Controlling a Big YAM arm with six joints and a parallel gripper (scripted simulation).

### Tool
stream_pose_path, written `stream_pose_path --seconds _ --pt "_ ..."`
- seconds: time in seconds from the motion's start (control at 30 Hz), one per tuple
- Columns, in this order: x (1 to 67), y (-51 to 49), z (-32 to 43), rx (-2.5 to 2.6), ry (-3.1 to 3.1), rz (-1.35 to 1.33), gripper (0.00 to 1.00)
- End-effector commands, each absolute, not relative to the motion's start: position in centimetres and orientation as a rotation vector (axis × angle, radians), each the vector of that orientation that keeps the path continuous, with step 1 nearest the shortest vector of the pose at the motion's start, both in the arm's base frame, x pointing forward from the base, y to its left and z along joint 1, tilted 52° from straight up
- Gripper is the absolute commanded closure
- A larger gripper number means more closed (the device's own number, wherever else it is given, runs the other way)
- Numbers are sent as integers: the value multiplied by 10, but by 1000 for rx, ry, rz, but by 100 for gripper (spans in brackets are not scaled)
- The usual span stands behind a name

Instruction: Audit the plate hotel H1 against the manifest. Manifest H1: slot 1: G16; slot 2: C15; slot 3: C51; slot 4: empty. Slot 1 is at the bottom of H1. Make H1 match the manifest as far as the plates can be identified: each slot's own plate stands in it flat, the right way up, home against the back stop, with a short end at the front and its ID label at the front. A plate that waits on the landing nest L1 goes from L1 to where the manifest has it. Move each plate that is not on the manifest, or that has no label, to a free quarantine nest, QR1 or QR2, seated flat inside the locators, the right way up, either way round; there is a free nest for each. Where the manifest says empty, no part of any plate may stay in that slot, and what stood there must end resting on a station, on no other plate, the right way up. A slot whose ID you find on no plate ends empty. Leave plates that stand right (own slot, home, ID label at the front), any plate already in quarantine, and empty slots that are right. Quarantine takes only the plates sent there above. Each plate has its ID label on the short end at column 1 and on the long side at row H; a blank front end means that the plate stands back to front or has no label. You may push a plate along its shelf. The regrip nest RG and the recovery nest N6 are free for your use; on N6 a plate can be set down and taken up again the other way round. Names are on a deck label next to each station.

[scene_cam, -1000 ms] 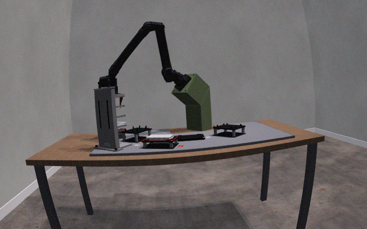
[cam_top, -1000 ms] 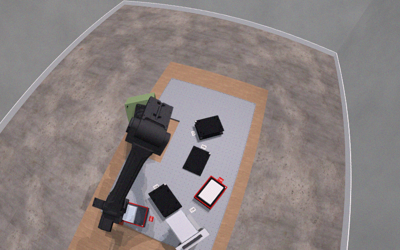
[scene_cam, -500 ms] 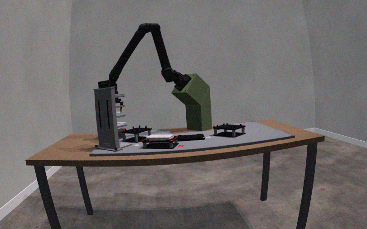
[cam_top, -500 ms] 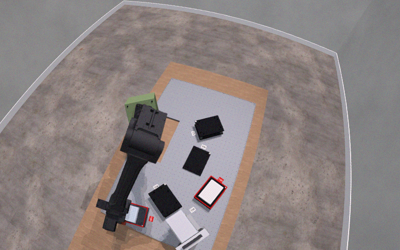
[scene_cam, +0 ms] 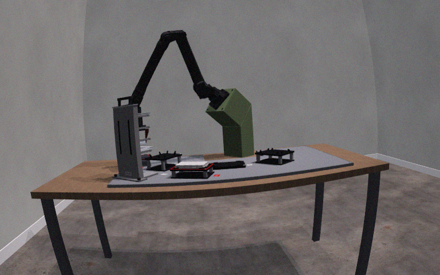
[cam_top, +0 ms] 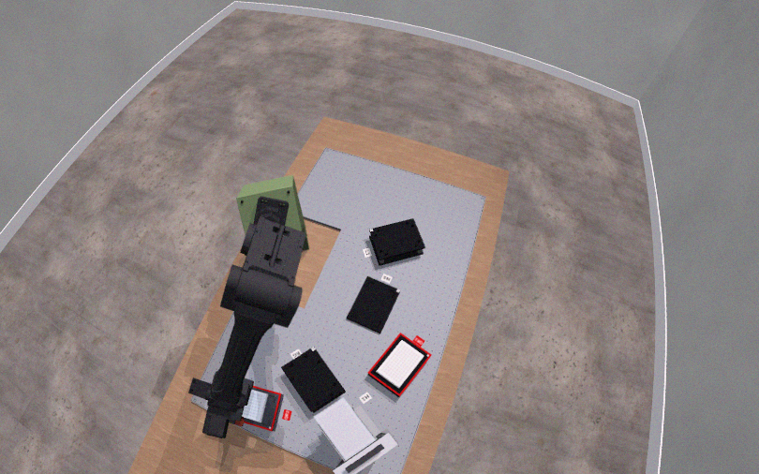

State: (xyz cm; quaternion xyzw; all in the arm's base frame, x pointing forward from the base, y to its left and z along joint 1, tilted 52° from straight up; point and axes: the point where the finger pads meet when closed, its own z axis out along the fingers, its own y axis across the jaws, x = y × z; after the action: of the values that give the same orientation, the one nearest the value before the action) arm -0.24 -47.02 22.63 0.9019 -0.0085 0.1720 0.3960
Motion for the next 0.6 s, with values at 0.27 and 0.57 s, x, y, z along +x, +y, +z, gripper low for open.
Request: stream_pose_path --seconds 0.27,0.57 --pt "4 -480 249 2239 -14 441 14" --pt "4 -481 247 2246 -16 443 14"
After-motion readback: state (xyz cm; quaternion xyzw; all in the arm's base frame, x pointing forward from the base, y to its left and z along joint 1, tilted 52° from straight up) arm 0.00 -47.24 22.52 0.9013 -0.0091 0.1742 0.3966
